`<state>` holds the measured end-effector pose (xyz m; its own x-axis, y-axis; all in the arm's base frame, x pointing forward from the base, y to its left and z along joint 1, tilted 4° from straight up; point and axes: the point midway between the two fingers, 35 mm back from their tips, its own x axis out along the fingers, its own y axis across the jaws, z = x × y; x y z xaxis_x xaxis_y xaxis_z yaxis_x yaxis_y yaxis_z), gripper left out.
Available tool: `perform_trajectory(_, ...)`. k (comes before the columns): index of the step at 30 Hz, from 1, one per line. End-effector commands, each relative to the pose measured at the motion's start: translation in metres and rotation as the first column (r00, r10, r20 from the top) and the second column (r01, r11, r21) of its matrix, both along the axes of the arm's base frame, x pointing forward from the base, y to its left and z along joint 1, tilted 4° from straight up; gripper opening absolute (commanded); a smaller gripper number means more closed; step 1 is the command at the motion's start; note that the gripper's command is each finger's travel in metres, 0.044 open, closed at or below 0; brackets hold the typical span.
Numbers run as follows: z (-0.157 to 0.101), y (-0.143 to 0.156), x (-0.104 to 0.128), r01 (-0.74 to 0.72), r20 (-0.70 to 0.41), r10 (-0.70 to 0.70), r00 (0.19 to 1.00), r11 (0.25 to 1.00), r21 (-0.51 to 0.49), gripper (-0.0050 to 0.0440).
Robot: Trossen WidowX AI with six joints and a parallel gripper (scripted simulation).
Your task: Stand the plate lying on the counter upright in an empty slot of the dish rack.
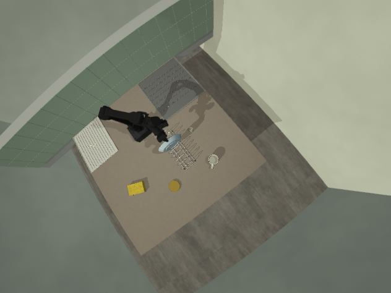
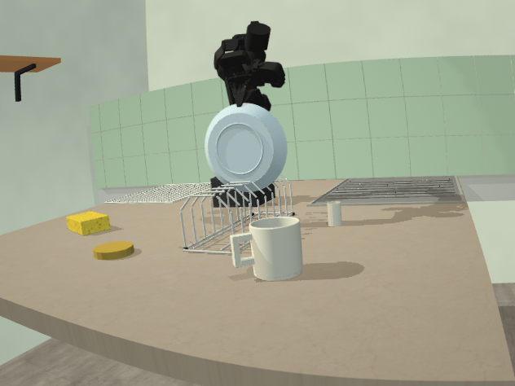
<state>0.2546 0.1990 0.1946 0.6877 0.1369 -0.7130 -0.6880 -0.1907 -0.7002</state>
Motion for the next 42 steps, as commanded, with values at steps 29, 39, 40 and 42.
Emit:
perform_trajectory(29,-0.011,-0.001,0.0,0.002,0.019,-0.002,1.0,1.0,0.017,0.0)
perform_trajectory(39,-0.016,-0.002,0.0,0.002,0.019,-0.002,1.0,1.0,0.018,0.0)
perform_trajectory(40,-0.016,-0.002,0.0,0.002,0.019,-0.002,1.0,1.0,0.018,0.0)
perform_trajectory(42,-0.018,-0.002,0.0,0.002,0.019,-0.002,1.0,1.0,0.018,0.0)
